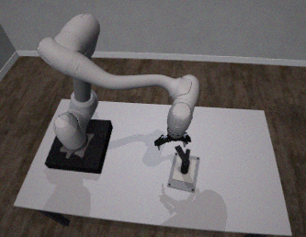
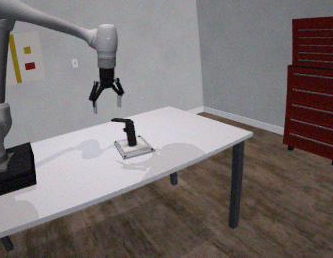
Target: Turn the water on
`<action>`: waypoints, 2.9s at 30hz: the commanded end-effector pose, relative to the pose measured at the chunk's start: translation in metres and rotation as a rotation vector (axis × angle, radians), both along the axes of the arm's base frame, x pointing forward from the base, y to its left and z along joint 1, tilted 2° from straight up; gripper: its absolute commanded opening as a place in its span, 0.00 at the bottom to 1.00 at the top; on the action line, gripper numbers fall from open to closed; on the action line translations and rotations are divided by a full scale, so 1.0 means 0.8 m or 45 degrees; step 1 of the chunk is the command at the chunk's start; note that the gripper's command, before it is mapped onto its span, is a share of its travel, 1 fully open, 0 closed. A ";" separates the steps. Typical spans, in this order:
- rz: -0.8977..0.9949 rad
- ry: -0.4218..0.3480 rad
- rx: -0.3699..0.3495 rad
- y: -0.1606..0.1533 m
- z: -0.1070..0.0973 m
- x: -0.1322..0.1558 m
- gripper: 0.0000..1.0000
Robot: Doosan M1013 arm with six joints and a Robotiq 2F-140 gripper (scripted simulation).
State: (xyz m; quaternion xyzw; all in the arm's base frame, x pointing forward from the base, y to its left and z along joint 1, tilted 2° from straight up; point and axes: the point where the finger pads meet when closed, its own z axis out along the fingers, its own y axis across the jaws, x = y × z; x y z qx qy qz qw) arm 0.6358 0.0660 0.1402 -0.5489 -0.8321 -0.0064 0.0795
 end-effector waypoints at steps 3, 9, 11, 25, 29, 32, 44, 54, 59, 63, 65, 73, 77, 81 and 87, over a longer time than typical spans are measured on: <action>0.281 -0.110 -0.103 0.033 0.016 0.036 1.00; 0.383 -0.150 -0.139 0.047 0.025 0.050 1.00; 0.383 -0.150 -0.139 0.047 0.025 0.050 0.00; 0.383 -0.150 -0.139 0.047 0.025 0.050 0.00; 0.383 -0.150 -0.139 0.047 0.025 0.050 0.00; 0.383 -0.150 -0.139 0.047 0.025 0.050 0.00; 0.383 -0.150 -0.139 0.047 0.025 0.050 0.00; 0.383 -0.150 -0.139 0.047 0.025 0.050 0.00; 0.383 -0.150 -0.139 0.047 0.025 0.050 0.43; 0.383 -0.150 -0.139 0.047 0.025 0.050 0.43; 0.383 -0.150 -0.139 0.047 0.025 0.050 0.43; 0.383 -0.150 -0.139 0.047 0.025 0.050 0.43; 0.383 -0.150 -0.139 0.047 0.025 0.050 0.43; 0.383 -0.150 -0.139 0.047 0.025 0.050 0.43; 0.383 -0.150 -0.139 0.047 0.025 0.050 0.43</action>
